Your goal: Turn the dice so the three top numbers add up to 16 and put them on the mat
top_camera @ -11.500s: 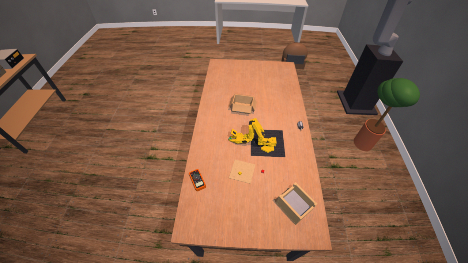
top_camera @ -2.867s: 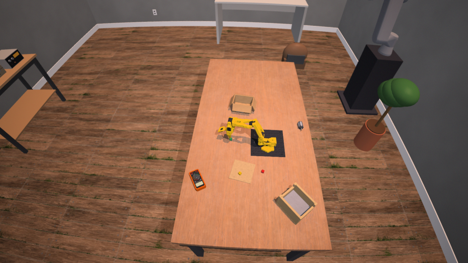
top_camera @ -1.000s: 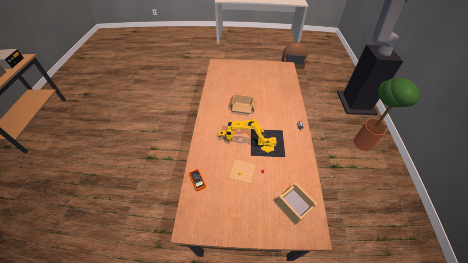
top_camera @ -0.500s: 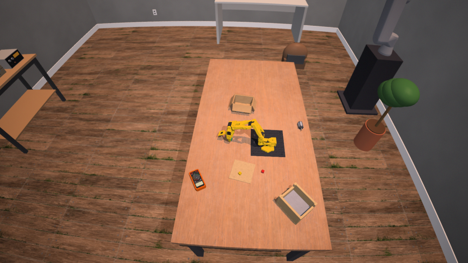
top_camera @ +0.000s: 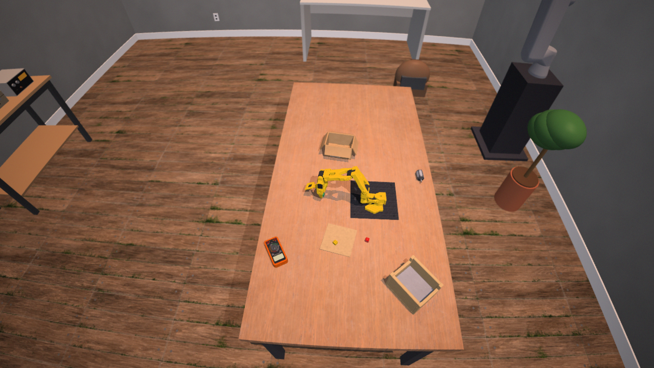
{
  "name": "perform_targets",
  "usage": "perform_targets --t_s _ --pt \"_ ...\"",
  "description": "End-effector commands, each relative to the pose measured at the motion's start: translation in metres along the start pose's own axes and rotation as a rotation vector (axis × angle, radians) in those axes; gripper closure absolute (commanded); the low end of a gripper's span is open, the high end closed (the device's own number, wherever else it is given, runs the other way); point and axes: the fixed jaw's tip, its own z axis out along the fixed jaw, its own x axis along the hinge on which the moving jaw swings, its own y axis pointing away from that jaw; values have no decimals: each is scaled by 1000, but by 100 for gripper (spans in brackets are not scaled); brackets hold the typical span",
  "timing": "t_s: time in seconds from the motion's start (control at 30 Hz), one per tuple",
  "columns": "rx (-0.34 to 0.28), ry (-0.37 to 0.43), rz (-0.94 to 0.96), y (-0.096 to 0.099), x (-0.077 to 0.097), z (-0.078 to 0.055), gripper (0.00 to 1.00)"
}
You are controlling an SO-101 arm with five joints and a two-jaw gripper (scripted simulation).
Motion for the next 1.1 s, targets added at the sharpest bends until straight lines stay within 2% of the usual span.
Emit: perform_targets --t_s 0.0,1.07 --pt "1 28 1 -4 4 6 86" --pt "0 28 1 -8 4 6 97"
